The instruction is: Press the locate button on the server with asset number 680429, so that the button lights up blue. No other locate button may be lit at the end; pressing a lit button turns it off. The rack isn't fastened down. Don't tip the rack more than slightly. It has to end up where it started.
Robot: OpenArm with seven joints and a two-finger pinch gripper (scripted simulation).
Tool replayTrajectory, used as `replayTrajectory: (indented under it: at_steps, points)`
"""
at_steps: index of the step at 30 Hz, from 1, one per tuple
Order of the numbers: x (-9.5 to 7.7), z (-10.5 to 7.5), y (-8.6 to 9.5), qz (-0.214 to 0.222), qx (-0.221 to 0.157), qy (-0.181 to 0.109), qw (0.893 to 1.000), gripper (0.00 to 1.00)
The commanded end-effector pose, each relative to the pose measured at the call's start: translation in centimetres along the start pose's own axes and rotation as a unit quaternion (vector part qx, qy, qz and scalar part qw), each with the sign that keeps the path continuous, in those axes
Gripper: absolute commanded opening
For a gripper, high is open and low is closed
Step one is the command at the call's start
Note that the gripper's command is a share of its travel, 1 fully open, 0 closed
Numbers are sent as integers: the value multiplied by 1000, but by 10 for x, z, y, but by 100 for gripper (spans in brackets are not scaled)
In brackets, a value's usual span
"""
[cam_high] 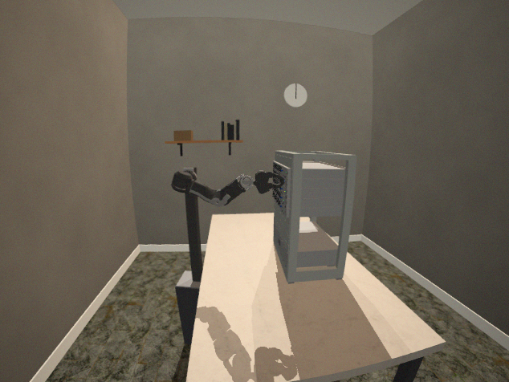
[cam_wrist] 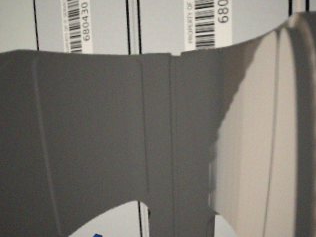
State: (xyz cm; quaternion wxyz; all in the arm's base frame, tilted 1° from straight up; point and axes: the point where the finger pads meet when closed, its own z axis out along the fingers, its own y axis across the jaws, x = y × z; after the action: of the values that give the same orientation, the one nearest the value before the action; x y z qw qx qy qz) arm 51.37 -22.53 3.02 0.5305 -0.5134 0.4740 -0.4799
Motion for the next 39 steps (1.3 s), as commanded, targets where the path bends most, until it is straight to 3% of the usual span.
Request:
replayTrajectory:
  at_steps: [1, 39]
  points:
    - [-1, -2, 3, 1, -5, -2, 1000, 0]
    - [0, -59, 3, 1, -5, -2, 1000, 0]
